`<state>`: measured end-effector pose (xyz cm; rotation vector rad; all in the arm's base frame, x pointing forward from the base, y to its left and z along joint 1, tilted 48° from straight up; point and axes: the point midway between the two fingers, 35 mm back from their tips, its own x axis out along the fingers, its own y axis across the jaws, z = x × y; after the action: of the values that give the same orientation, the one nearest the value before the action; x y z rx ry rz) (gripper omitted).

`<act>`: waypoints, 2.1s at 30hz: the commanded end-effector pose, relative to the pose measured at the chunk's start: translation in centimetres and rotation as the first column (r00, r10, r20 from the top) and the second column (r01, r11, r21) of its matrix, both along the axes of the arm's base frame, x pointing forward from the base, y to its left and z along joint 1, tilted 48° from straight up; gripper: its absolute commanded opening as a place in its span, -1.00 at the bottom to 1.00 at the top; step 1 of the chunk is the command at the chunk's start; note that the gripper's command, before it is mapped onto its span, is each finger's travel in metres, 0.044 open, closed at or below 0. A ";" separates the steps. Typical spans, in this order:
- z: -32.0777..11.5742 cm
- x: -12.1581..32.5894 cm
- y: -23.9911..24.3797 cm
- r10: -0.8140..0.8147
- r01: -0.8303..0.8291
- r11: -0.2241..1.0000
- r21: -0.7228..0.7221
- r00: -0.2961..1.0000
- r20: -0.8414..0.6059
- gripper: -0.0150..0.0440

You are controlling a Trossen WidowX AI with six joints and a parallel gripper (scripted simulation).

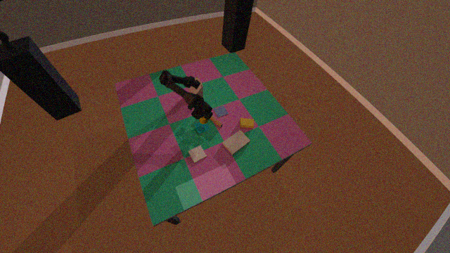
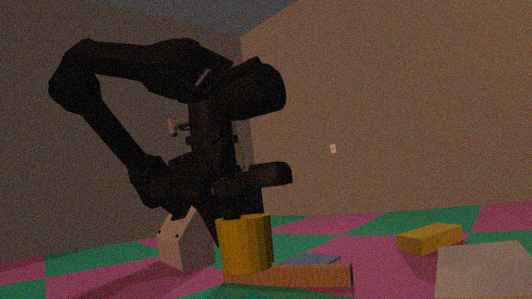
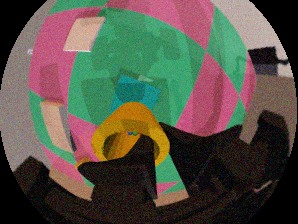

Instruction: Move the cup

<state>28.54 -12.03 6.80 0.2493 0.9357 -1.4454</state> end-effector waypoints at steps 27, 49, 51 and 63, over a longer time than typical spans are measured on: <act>-0.3 0.4 -3.2 0.003 -0.003 1.000 -0.004 1.000 0.009 -0.49; -1.8 0.1 -5.0 0.000 0.000 1.000 -0.004 1.000 0.017 -0.49; -1.8 0.1 -5.0 0.000 0.000 1.000 -0.004 1.000 0.017 -0.49; -1.8 0.1 -5.0 0.000 0.000 1.000 -0.004 1.000 0.017 -0.22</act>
<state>28.60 -17.10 4.97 0.2573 0.9198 -1.4436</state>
